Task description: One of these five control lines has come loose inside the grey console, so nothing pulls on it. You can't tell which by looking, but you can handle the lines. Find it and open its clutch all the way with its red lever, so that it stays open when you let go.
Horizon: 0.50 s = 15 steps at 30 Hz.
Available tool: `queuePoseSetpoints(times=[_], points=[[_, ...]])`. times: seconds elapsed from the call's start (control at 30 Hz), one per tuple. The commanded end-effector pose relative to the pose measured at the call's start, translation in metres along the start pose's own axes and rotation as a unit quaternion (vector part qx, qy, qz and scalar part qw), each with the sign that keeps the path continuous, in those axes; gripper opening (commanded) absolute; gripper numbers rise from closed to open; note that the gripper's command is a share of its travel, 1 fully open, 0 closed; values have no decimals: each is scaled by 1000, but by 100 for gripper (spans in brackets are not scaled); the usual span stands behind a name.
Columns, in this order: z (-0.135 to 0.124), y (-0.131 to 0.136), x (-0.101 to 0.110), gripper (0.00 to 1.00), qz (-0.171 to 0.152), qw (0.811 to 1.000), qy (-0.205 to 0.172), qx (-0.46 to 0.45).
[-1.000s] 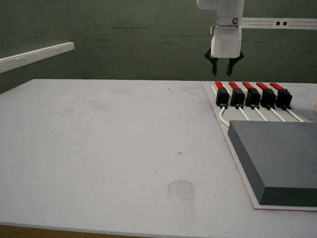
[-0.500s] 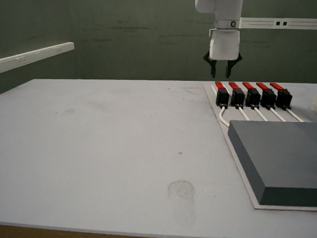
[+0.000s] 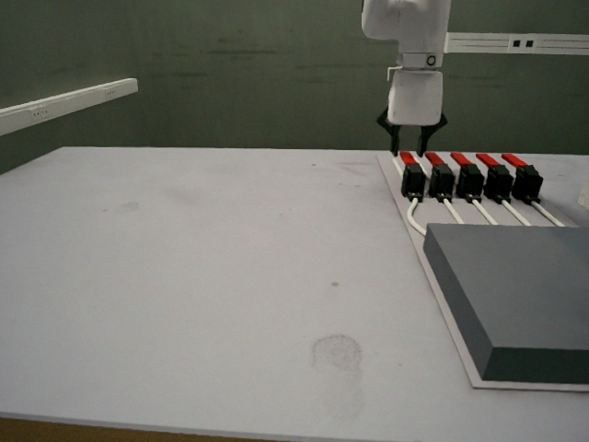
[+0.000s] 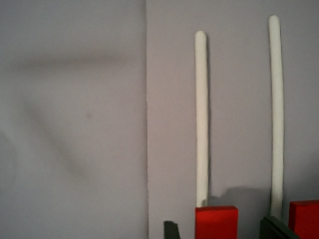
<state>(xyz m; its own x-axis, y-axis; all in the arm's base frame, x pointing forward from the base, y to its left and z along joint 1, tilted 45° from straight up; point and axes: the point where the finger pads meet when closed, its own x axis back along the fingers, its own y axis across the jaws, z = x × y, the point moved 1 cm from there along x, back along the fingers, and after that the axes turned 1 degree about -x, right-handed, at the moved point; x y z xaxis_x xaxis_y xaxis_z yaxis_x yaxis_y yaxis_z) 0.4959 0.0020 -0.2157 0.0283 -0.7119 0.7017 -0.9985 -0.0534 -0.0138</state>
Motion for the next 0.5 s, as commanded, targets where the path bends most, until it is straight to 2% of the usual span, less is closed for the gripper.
queuePoseSetpoints(times=[0.0, 0.47], points=[[0, -1, -6, 52, 1, 1000, 0, 0], [0, -1, -20, 52, 1, 1000, 0, 0]])
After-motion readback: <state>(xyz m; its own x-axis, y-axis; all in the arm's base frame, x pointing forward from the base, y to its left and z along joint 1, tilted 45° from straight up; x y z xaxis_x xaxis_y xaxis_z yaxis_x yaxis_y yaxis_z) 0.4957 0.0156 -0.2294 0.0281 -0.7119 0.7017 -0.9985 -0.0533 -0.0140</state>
